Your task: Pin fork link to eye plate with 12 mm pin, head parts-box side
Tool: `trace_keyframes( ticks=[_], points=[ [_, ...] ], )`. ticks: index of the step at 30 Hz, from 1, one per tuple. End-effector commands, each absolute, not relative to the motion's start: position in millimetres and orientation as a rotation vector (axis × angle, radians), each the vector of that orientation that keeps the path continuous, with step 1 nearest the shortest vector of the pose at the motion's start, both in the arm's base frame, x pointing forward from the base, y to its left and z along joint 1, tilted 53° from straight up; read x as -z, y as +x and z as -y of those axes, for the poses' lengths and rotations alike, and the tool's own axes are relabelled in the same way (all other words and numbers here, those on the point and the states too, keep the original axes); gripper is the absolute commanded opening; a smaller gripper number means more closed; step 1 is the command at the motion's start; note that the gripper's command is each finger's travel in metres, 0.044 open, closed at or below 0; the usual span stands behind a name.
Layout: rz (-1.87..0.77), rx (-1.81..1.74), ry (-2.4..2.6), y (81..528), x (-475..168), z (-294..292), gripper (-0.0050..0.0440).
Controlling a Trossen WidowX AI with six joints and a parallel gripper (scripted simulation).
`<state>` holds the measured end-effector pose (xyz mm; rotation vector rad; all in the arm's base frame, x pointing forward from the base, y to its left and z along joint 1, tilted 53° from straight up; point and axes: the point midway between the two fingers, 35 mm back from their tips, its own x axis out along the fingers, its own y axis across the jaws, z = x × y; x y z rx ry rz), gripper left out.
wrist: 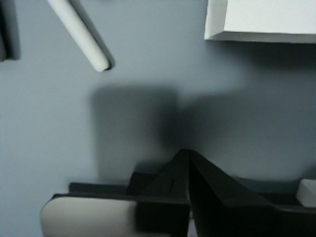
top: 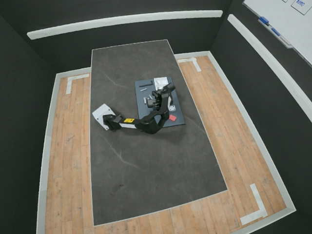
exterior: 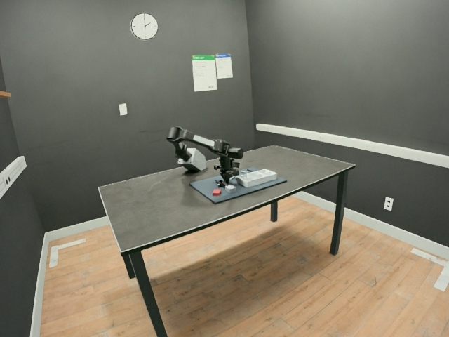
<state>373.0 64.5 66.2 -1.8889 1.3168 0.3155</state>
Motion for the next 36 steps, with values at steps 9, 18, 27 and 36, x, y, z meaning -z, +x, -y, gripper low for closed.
trace_keyframes(
  ticks=[9, 18, 27, 36],
  points=[
    [-1.296, -0.304, -1.880, 374.3, -75.0, -65.2, -0.0050],
    [-1.301, -0.308, -1.882, 376.0, -69.5, -68.3, -0.0050],
    [-1.300, -0.307, -1.882, 376.8, -67.7, -71.4, -0.0050],
    [-1.300, -0.306, -1.883, 378.0, -64.5, -75.0, -0.0050]
  ],
)
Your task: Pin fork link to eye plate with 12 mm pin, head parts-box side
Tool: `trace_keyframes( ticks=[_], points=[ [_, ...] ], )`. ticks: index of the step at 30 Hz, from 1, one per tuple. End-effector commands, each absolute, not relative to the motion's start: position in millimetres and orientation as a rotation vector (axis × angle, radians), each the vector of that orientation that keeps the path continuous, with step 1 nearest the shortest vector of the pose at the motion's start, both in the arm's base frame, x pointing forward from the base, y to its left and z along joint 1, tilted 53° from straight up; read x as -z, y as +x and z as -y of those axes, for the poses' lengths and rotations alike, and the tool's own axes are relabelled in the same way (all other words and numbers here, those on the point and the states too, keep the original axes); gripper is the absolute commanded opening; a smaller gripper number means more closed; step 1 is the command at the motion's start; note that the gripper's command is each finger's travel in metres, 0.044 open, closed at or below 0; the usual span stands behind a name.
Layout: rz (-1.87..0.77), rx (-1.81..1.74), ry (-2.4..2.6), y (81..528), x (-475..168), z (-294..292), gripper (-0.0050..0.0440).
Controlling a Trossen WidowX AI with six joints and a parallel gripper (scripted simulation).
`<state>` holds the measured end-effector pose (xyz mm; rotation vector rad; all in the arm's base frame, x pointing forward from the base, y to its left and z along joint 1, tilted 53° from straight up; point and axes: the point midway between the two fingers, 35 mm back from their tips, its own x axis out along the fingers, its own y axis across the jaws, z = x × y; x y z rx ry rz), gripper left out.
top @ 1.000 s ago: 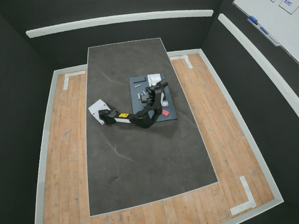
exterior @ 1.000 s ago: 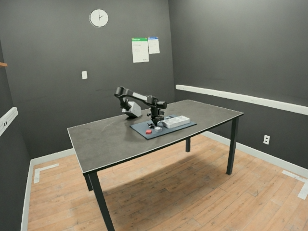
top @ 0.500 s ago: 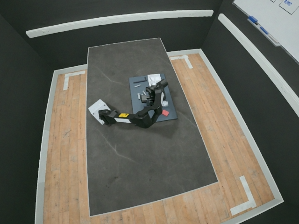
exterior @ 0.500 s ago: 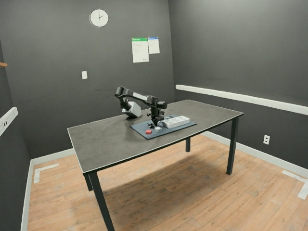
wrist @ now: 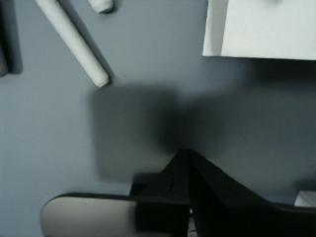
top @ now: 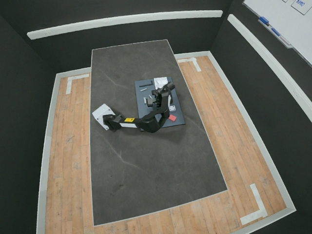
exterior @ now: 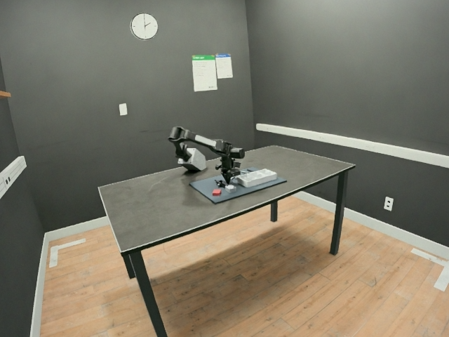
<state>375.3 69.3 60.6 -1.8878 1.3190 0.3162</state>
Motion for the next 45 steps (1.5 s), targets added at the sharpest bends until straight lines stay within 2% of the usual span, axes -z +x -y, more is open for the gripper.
trace_keyframes(
  ticks=[1, 45],
  points=[
    [-1.300, -0.306, -1.883, 378.1, -64.2, -75.4, -0.0050],
    [-1.284, -0.295, -1.872, 370.6, -81.1, -91.7, -0.0050]
  ],
)
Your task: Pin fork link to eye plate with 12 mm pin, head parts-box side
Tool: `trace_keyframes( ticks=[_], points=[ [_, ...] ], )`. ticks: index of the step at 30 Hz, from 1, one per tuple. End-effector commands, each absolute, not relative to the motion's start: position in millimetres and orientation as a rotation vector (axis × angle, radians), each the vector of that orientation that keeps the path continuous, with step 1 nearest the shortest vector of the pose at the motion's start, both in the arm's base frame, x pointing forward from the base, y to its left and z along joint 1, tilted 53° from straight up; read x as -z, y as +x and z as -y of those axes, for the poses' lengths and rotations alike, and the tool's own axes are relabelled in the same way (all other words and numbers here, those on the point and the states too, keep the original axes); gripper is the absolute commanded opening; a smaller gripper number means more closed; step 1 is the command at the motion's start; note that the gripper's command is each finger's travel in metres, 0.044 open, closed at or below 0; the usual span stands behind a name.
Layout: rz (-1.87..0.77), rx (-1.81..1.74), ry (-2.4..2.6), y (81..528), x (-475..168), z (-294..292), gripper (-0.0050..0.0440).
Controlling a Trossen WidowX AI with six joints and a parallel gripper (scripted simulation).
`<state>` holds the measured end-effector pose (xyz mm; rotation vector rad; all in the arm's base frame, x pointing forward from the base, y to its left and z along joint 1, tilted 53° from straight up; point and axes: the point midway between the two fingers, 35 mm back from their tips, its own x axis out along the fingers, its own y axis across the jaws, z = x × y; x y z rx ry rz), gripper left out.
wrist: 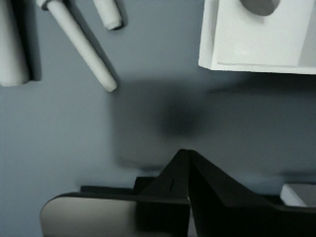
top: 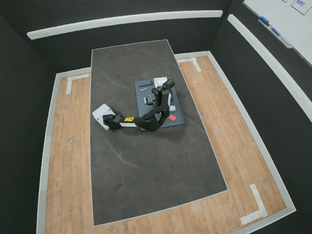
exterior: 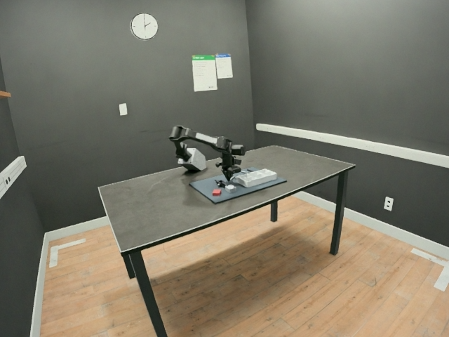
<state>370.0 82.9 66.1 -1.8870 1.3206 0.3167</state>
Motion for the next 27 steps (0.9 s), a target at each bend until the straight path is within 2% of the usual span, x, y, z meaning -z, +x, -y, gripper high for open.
trace_keyframes(
  ticks=[1, 27],
  points=[
    [-1.284, -0.295, -1.872, 369.6, -82.3, -93.1, -0.0050],
    [-1.295, -0.309, -1.874, 348.4, -104.8, -124.6, -0.0050]
  ],
)
